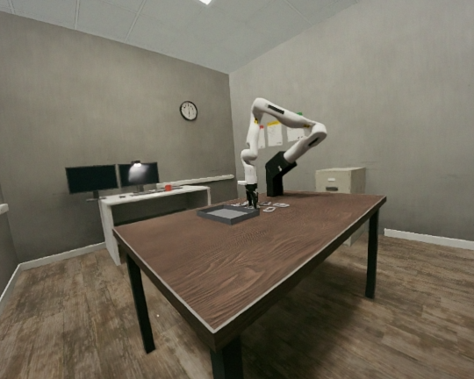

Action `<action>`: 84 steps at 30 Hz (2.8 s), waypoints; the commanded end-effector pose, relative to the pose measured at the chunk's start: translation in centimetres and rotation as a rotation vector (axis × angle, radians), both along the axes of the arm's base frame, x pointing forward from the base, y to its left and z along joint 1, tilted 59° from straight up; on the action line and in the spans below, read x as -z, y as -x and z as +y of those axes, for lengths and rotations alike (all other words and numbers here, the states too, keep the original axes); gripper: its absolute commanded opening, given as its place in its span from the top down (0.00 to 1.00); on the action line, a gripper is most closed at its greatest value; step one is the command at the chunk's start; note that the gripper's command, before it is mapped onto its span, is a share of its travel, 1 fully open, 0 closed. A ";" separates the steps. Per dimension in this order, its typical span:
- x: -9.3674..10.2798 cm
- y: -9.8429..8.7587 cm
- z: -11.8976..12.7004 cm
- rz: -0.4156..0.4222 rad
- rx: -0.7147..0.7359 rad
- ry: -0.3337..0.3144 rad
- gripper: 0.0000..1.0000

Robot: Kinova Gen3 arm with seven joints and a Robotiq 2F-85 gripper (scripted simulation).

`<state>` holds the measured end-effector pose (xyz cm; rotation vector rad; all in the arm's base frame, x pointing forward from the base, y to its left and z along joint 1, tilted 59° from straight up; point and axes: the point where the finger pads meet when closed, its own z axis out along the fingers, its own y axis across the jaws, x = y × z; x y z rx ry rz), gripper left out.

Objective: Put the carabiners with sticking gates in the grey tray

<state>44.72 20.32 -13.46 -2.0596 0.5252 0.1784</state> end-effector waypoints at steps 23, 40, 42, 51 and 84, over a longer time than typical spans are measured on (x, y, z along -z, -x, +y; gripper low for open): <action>0.0 -0.1 -0.2 -0.002 0.003 0.001 0.33; -0.1 -0.2 -0.3 -0.002 0.004 0.002 0.37; -0.1 -0.2 -0.3 -0.002 0.004 0.002 0.37; -0.1 -0.2 -0.3 -0.002 0.004 0.002 0.37; -0.1 -0.3 -0.4 -0.004 0.006 0.003 0.43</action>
